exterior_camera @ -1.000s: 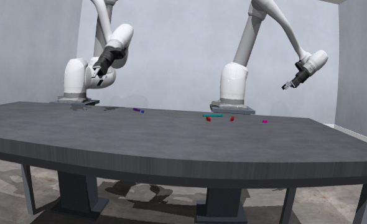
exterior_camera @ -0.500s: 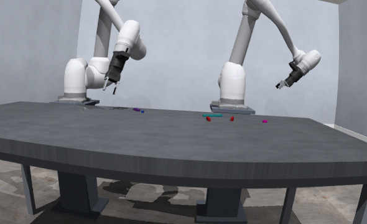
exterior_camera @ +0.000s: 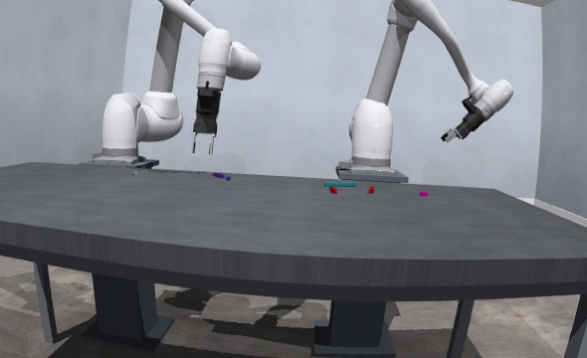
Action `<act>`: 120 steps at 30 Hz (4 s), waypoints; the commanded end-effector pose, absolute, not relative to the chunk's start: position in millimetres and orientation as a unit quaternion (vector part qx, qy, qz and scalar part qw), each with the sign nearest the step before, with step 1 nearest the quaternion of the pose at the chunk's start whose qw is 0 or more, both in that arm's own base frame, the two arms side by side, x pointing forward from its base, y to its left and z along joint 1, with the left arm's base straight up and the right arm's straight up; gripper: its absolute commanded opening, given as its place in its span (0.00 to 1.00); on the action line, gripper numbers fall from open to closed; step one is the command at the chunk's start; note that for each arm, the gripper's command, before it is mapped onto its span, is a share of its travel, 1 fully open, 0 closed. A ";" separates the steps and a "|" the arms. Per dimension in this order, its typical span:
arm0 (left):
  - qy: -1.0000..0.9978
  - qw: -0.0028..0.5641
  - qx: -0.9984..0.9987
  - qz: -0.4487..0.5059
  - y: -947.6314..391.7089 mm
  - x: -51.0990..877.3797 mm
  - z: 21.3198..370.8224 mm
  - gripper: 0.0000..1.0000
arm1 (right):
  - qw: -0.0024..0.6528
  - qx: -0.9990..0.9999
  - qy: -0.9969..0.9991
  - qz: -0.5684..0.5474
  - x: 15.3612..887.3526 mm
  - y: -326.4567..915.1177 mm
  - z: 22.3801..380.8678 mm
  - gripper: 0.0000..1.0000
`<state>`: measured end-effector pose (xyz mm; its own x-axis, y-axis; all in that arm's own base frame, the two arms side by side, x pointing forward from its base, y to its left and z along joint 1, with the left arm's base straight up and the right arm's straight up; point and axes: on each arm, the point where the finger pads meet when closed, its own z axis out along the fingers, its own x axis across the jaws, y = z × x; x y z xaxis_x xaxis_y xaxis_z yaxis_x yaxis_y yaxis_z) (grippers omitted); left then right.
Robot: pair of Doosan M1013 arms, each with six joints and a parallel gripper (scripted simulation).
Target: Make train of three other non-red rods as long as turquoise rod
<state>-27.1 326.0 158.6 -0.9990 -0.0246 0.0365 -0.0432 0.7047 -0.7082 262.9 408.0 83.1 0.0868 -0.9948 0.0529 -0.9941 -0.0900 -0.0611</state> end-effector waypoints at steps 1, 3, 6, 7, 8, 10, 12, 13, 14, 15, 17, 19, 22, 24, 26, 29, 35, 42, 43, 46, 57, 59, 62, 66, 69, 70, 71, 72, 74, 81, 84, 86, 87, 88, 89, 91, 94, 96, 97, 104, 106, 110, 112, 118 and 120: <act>-0.924 0.012 0.019 0.382 323.5 -29.6 158.8 1.00 | 0.004 -0.701 0.713 -0.003 245.9 428.9 81.1 1.00; -0.924 0.012 0.019 0.382 323.5 -29.6 158.8 1.00 | 0.003 -0.696 0.718 0.002 243.6 431.5 81.0 1.00; -0.924 0.012 0.019 0.382 323.5 -29.6 158.8 1.00 | 0.001 -0.696 0.718 0.002 241.7 428.5 80.1 1.00; -0.924 0.012 0.019 0.382 323.5 -29.6 158.8 1.00 | 0.001 -0.696 0.718 0.002 241.8 428.3 80.2 1.00; -0.924 0.012 0.019 0.382 323.5 -29.6 158.8 1.00 | 0.001 -0.696 0.718 0.002 241.8 428.3 80.2 1.00; -0.924 0.012 0.019 0.382 323.5 -29.6 158.8 1.00 | 0.001 -0.696 0.718 0.002 241.8 428.3 80.2 1.00; -0.924 0.012 0.019 0.382 323.5 -29.6 158.8 1.00 | 0.001 -0.696 0.718 0.001 242.2 428.1 80.2 1.00; -0.924 0.012 0.019 0.382 323.5 -29.6 158.8 1.00 | 0.001 -0.696 0.718 0.001 242.2 428.1 80.2 1.00; -0.924 0.012 0.019 0.382 323.5 -29.6 158.8 1.00 | 0.001 -0.696 0.718 0.001 242.2 428.1 80.2 1.00; -0.924 0.012 0.019 0.382 323.5 -29.6 158.8 1.00 | 0.001 -0.696 0.718 0.001 242.2 428.1 80.2 1.00; -0.924 0.012 0.019 0.382 323.5 -29.6 158.8 1.00 | 0.001 -0.696 0.718 0.001 242.2 428.1 80.2 1.00; -0.924 0.012 0.019 0.382 323.5 -29.6 158.8 1.00 | 0.001 -0.696 0.718 0.001 242.2 428.1 80.2 1.00; -0.924 0.012 0.019 0.382 323.5 -29.6 158.8 1.00 | 0.001 -0.696 0.718 0.001 242.2 428.1 80.2 1.00; -0.924 0.012 0.019 0.382 323.5 -29.6 158.8 1.00 | 0.001 -0.696 0.718 0.001 242.2 428.1 80.2 1.00; -0.924 0.012 0.019 0.382 323.5 -29.6 158.8 1.00 | 0.001 -0.696 0.718 0.001 242.2 428.1 80.2 1.00; -0.924 0.012 0.019 0.382 323.5 -29.6 158.8 1.00 | 0.001 -0.696 0.718 0.001 242.2 428.1 80.2 1.00; -0.924 0.012 0.019 0.382 323.5 -29.6 158.8 1.00 | 0.001 -0.696 0.718 0.001 242.2 428.1 80.2 1.00; -0.924 0.012 0.019 0.382 323.5 -29.6 158.8 1.00 | 0.001 -0.696 0.718 0.001 242.2 428.1 80.2 1.00; -0.924 0.012 0.019 0.382 323.5 -29.6 158.8 1.00 | 0.001 -0.696 0.718 0.001 242.2 428.1 80.2 1.00; -0.924 0.012 0.019 0.382 323.5 -29.6 158.8 1.00 | 0.001 -0.696 0.718 0.001 242.2 428.1 80.2 1.00; -0.924 0.012 0.019 0.382 323.5 -29.6 158.8 1.00 | 0.001 -0.696 0.718 0.001 242.2 428.1 80.2 1.00; -0.924 0.012 0.019 0.382 323.5 -29.6 158.8 1.00 | 0.001 -0.696 0.718 0.001 242.2 428.1 80.2 1.00; -0.924 0.012 0.019 0.382 323.5 -29.6 158.8 1.00 | 0.001 -0.696 0.718 0.001 242.2 428.1 80.2 1.00; -0.924 0.012 0.019 0.382 323.5 -29.6 158.8 1.00 | 0.001 -0.696 0.718 0.001 242.2 428.1 80.2 1.00; -0.924 0.012 0.019 0.382 323.5 -29.6 158.8 1.00 | 0.001 -0.696 0.718 0.001 242.2 428.1 80.2 1.00; -0.924 0.012 0.019 0.382 323.5 -29.6 158.8 1.00 | 0.001 -0.696 0.718 0.001 242.2 428.1 80.2 1.00; -0.924 0.012 0.019 0.382 323.5 -29.6 158.8 1.00 | 0.001 -0.696 0.718 0.001 242.2 428.1 80.2 1.00; -0.924 0.012 0.019 0.382 323.5 -29.6 158.8 1.00 | 0.001 -0.696 0.718 0.001 242.2 428.1 80.2 1.00; -0.924 0.012 0.019 0.382 323.5 -29.6 158.8 1.00 | 0.001 -0.696 0.718 0.001 242.2 428.1 80.2 1.00; -0.924 0.012 0.019 0.382 323.5 -29.6 158.8 1.00 | 0.001 -0.696 0.718 0.001 242.2 428.1 80.2 1.00; -0.924 0.012 0.019 0.382 323.5 -29.6 158.8 1.00 | 0.001 -0.696 0.718 0.001 242.2 428.1 80.2 1.00; -0.924 0.012 0.019 0.382 323.5 -29.6 158.8 1.00 | 0.001 -0.696 0.718 0.001 242.2 428.1 80.2 1.00; -0.924 0.012 0.019 0.382 323.5 -29.6 158.8 1.00 | 0.001 -0.696 0.718 0.001 242.2 428.1 80.2 1.00; -0.924 0.012 0.019 0.382 323.5 -29.6 158.8 1.00 | 0.001 -0.696 0.718 0.001 242.2 428.1 80.2 1.00; -0.924 0.012 0.019 0.382 323.5 -29.6 158.8 1.00 | 0.001 -0.696 0.718 0.001 242.2 428.1 80.2 1.00; -0.924 0.012 0.019 0.382 323.5 -29.6 158.8 1.00 | -0.001 -0.704 0.711 0.001 245.1 434.8 81.8 1.00; -0.924 0.012 0.019 0.382 323.5 -29.6 158.8 1.00 | -0.001 -0.724 0.690 0.001 257.7 462.7 85.9 1.00; -0.924 0.012 0.019 0.382 323.5 -29.6 158.8 1.00 | -0.001 -0.742 0.670 0.001 268.7 487.7 89.1 1.00; -0.924 0.012 0.019 0.382 323.5 -29.6 158.8 1.00 | -0.001 -0.747 0.664 0.001 272.0 495.6 89.9 1.00; -0.924 0.012 0.019 0.382 323.5 -29.6 158.8 1.00 | -0.001 -0.797 0.604 0.001 301.8 569.1 95.3 1.00; -0.924 0.012 0.019 0.382 323.5 -29.6 158.8 1.00 | -0.001 -0.810 0.586 0.001 309.8 590.4 95.9 1.00; -0.924 0.012 0.019 0.382 323.5 -29.6 158.8 1.00 | -0.001 -0.837 0.547 0.001 325.2 633.1 95.9 1.00; -0.924 0.012 0.019 0.382 323.5 -29.6 158.8 1.00 | -0.001 -0.837 0.547 0.001 325.2 633.1 95.9 1.00; -0.924 0.012 0.019 0.382 323.5 -29.6 158.8 1.00 | -0.001 -0.881 0.474 0.001 349.7 709.7 91.5 1.00; -0.924 0.012 0.019 0.382 323.5 -29.6 158.8 1.00 | -0.001 -0.892 0.452 0.001 355.9 731.1 89.2 1.00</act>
<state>-27.1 326.0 158.6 -0.9990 -0.0246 0.0365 -0.0432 0.7047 -0.7082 350.4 700.4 92.5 0.5309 -0.8474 -0.0014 -0.8474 -0.5309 -0.0063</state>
